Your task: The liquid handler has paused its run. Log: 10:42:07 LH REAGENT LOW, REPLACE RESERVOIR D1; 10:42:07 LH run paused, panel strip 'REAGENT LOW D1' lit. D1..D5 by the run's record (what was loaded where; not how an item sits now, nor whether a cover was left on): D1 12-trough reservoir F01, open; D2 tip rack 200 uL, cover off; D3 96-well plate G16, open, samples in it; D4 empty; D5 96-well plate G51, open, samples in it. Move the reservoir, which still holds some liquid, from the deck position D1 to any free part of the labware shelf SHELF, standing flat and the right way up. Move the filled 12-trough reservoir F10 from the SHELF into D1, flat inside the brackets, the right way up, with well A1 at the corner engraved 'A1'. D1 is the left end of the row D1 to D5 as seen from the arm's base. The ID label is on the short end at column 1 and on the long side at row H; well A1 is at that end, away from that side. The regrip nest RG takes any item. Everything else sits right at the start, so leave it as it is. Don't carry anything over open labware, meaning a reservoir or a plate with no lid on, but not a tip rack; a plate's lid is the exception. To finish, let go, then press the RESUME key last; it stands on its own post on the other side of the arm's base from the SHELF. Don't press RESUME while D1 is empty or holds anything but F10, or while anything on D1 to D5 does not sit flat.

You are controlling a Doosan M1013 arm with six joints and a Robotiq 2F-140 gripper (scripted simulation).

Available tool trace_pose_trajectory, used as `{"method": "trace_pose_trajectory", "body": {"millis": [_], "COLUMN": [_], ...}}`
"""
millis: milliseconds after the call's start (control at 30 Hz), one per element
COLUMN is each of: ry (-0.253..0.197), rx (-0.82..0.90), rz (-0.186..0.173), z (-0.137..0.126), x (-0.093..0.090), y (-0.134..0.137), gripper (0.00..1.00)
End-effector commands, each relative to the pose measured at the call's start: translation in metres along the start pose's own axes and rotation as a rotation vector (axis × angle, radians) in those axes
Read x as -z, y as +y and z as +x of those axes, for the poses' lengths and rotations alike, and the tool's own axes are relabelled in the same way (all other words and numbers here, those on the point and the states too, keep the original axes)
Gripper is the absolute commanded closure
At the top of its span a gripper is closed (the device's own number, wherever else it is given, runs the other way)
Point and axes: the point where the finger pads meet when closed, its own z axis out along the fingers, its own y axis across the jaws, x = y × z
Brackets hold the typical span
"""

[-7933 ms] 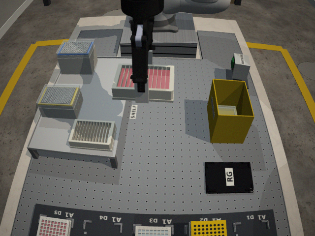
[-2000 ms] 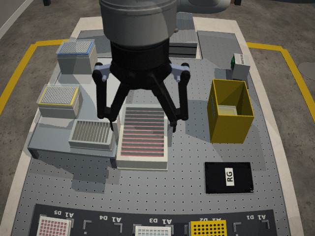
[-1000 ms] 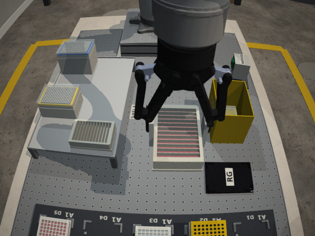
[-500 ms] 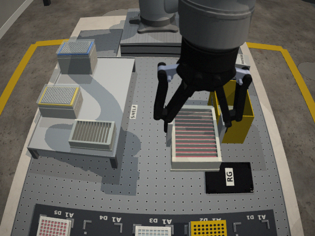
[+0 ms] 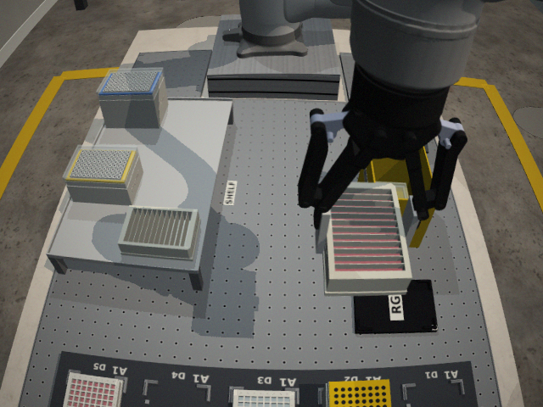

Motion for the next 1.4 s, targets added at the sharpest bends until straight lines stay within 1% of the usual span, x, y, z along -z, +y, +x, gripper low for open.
{"method": "trace_pose_trajectory", "body": {"millis": [0, 1367], "ry": [0.0, 0.0], "rx": [0.0, 0.0], "rz": [0.0, 0.0], "z": [0.0, 0.0], "x": [0.0, 0.0], "y": [-0.008, -0.094], "gripper": [1.0, 1.0]}}
